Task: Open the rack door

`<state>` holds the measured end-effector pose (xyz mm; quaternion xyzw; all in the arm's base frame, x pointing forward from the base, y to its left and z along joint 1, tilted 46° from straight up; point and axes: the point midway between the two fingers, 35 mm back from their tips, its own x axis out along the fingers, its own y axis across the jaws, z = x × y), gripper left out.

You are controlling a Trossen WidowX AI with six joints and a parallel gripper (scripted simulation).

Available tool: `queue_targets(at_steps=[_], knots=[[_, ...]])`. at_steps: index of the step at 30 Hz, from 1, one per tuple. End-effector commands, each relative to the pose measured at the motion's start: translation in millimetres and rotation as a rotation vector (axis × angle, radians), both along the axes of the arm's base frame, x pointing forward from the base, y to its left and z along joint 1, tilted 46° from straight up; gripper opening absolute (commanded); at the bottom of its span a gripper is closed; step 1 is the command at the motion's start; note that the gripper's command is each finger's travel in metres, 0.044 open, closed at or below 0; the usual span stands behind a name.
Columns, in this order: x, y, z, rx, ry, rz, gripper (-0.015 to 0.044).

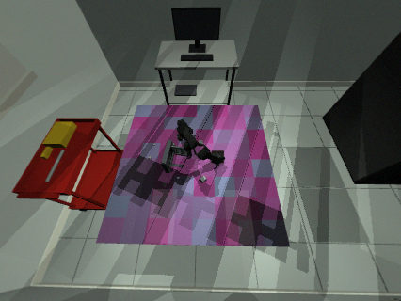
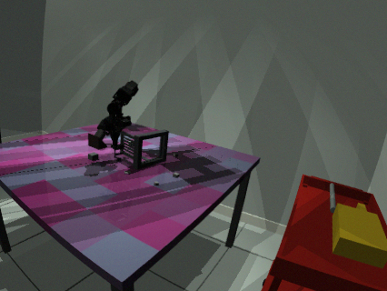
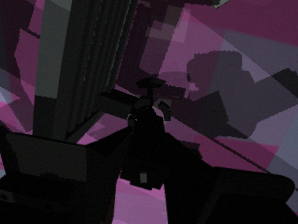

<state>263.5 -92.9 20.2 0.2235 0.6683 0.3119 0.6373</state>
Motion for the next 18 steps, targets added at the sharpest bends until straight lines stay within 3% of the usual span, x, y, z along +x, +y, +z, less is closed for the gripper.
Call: queue_targets(at_steps=[1, 14, 18], knots=[[3.0, -5.6, -6.1, 0.005, -0.045, 0.048, 0.0016], [3.2, -5.8, -6.4, 0.005, -0.047, 0.05, 0.0016], [3.2, -5.8, -6.4, 0.005, -0.047, 0.05, 0.0121]])
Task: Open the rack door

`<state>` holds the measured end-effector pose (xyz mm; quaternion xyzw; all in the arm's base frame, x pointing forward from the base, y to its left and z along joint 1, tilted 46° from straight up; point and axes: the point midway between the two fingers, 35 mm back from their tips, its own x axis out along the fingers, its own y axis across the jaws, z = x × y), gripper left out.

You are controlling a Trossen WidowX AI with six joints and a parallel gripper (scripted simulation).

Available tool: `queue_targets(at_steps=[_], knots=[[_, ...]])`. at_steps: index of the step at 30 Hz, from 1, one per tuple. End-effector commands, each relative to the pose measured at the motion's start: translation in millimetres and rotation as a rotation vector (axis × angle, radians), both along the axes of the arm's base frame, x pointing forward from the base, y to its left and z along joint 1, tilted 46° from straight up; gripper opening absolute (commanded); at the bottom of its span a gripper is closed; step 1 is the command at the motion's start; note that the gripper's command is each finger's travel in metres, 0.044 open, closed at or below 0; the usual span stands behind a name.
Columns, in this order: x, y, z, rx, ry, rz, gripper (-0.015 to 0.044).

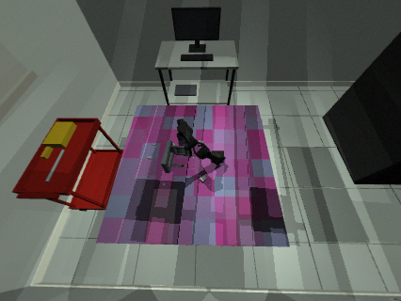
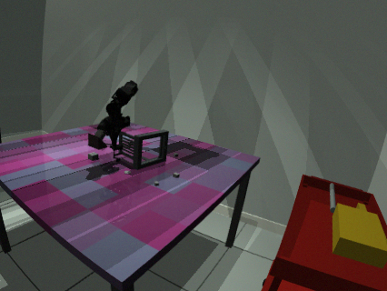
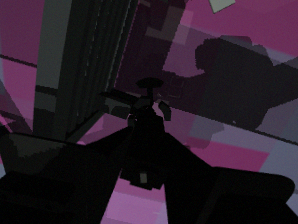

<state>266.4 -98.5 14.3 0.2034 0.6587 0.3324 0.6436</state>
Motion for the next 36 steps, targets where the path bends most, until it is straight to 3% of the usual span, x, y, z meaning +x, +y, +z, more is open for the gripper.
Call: queue_targets(at_steps=[1, 7, 36], knots=[[0, 0, -1, 0.0, -0.004, 0.005, 0.0147], [0, 0, -1, 0.0, -0.004, 0.005, 0.0288], [5, -28, 27, -0.016, -0.011, -0.016, 0.0288]])
